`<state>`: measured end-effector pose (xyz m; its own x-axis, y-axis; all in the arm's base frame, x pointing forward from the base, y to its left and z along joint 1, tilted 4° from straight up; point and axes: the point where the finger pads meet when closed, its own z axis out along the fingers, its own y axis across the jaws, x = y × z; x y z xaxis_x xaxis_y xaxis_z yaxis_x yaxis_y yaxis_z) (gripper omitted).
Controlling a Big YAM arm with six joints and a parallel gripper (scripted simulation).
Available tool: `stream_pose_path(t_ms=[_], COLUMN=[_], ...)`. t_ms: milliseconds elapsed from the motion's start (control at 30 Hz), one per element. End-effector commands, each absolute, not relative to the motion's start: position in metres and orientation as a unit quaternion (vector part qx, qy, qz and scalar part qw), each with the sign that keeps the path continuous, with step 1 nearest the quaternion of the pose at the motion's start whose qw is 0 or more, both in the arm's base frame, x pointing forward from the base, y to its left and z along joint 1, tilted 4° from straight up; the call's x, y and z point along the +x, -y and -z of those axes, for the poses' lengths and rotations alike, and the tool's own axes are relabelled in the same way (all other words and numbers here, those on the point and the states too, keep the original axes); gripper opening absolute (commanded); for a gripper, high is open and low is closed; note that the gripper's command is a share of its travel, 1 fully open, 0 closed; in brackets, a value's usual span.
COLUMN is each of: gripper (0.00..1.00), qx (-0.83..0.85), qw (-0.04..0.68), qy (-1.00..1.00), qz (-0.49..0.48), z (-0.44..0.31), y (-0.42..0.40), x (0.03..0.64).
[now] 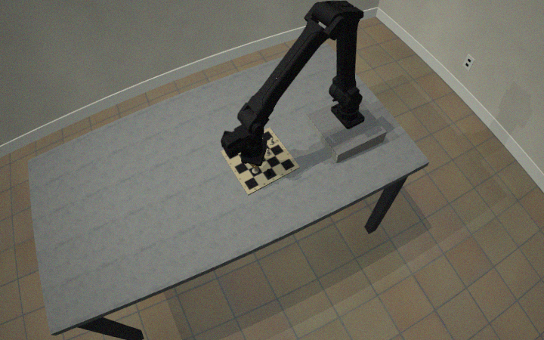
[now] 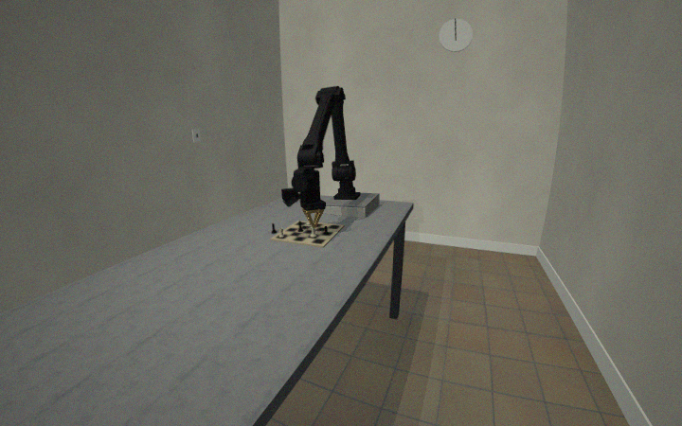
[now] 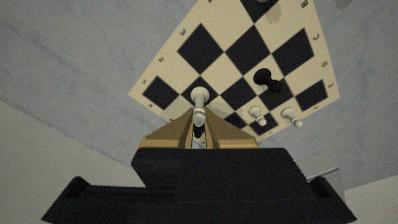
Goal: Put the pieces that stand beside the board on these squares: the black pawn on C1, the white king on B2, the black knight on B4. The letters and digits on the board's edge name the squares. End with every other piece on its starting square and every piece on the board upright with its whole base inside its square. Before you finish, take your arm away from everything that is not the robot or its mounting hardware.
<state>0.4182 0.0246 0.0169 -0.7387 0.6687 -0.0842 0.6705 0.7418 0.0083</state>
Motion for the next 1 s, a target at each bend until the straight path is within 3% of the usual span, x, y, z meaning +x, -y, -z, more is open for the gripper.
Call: stream_pose_path(t_ms=[0, 633, 667, 733, 767, 900, 933, 967], gripper=[0.0, 0.0, 0.07, 0.07, 0.15, 0.15, 0.23, 0.23], qx=[0.357, 0.357, 0.357, 0.357, 0.357, 0.357, 0.357, 0.357], qw=[0.043, 0.043, 0.043, 0.043, 0.043, 0.043, 0.043, 0.043], qy=[-0.933, -0.933, -0.933, -0.933, -0.933, -0.933, -0.933, -0.933], qz=[0.009, 0.009, 0.009, 0.009, 0.009, 0.009, 0.009, 0.009], z=[-0.014, -0.014, -0.014, -0.014, -0.014, -0.014, -0.014, -0.014], y=[-0.0216, -0.0216, -0.0216, -0.0216, -0.0216, -0.0216, -0.0216, -0.0216], x=[0.424, 0.424, 0.424, 0.424, 0.424, 0.424, 0.424, 0.424])
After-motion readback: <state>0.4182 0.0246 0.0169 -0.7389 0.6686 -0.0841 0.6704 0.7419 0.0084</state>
